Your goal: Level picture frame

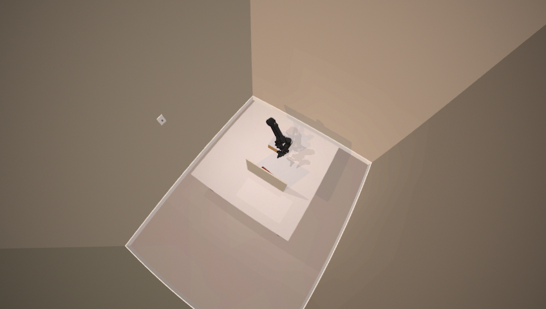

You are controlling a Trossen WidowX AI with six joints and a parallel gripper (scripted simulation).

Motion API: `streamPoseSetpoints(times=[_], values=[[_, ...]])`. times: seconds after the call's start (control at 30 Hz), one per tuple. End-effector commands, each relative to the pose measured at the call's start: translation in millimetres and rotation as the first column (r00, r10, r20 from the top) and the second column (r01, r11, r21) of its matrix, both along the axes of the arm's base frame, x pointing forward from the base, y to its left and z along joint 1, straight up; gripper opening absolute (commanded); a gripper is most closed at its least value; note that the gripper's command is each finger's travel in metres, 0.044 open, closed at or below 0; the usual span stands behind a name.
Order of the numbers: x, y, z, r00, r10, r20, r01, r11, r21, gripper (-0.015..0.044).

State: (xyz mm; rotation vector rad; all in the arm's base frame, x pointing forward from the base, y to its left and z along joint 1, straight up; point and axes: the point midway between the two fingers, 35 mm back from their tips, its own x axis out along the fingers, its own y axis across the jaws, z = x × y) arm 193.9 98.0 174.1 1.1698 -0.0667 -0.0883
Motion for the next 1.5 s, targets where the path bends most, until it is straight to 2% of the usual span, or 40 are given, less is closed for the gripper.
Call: streamPoseSetpoints(times=[0.0, 0.6, 1.03, 1.33, 1.47], values=[[0.0, 0.5, 0.0, 1.000, 0.004, 0.000, -0.004, 1.000, -0.003, 0.0260], [64.0, -11.4, -38.3, 1.000, 0.004, 0.006, -0.004, 1.000, -0.005, 0.0260], [67.7, -11.4, -39.9, 1.000, 0.004, 0.007, -0.004, 1.000, -0.006, 0.0260], [143.2, -19.3, -36.7, 1.000, 0.004, 0.015, -0.004, 1.000, -0.006, 0.0260], [145.3, -20.0, -36.8, 1.000, 0.004, 0.015, -0.004, 1.000, -0.006, 0.0260]])
